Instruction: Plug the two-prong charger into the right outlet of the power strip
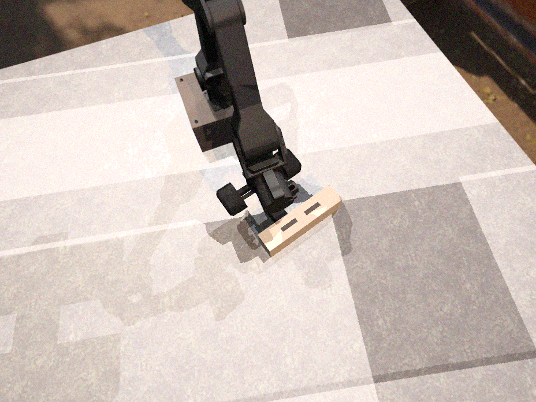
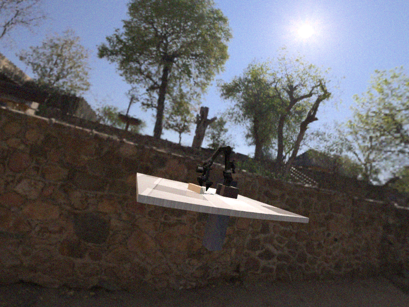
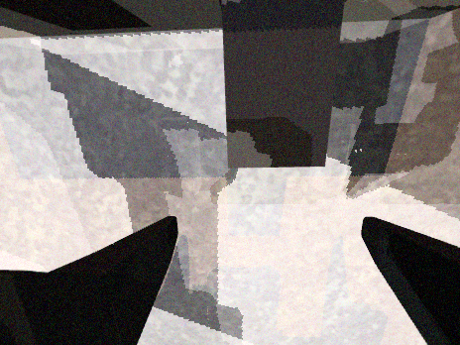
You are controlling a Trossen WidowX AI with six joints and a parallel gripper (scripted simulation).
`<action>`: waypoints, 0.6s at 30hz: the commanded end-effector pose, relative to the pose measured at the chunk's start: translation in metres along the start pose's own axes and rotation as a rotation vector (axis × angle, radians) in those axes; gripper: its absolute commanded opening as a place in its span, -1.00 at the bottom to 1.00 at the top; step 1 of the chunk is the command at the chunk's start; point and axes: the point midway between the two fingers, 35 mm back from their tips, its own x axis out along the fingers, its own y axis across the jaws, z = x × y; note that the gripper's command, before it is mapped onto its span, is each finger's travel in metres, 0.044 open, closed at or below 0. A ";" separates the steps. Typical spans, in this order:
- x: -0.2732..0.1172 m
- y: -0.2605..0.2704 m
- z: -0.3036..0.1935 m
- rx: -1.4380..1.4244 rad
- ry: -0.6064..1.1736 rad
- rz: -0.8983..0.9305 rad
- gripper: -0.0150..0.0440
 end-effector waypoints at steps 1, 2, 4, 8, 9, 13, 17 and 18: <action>-0.001 0.000 0.000 0.001 -0.008 0.001 1.00; -0.004 0.000 0.001 0.002 -0.032 0.002 1.00; -0.016 0.000 0.005 0.007 -0.123 0.007 1.00; -0.042 0.000 0.010 0.010 -0.324 0.011 1.00; -0.049 0.000 0.011 0.009 -0.374 0.011 1.00; -0.074 0.000 0.012 -0.002 -0.563 0.004 1.00; -0.078 0.001 0.012 -0.005 -0.595 0.001 1.00; -0.078 0.001 0.012 -0.005 -0.595 0.001 1.00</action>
